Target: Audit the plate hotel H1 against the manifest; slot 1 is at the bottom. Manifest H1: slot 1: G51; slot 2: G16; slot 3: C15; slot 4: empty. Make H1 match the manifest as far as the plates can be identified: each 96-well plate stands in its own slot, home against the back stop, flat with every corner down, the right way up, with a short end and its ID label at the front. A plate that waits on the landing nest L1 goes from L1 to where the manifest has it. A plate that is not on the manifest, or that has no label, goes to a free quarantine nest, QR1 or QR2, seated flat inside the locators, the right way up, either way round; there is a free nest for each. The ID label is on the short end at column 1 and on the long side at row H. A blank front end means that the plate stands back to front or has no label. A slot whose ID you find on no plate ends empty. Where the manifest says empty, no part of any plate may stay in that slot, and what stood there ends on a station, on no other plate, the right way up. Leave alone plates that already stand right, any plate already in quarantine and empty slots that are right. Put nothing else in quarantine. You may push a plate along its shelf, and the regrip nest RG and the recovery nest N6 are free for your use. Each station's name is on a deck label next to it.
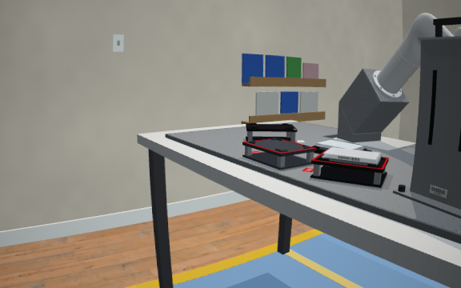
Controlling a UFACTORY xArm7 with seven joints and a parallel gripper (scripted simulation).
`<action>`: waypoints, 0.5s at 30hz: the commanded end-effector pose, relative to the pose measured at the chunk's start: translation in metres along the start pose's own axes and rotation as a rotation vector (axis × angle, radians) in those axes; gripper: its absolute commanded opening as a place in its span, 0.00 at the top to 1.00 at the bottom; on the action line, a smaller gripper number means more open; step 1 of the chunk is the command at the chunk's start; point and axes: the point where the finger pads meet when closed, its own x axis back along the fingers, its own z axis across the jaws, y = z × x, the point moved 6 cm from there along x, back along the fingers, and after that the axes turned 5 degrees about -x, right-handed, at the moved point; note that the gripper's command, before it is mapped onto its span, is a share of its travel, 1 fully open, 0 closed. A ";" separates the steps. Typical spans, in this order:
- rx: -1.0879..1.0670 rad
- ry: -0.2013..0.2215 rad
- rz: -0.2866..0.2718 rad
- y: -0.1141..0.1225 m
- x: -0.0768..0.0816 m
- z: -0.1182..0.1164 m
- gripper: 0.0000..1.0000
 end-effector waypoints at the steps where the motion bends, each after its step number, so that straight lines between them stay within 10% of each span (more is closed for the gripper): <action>1: -0.002 0.001 0.000 0.000 -0.008 0.000 1.00; 15: -0.002 0.001 0.000 0.003 -0.027 0.000 1.00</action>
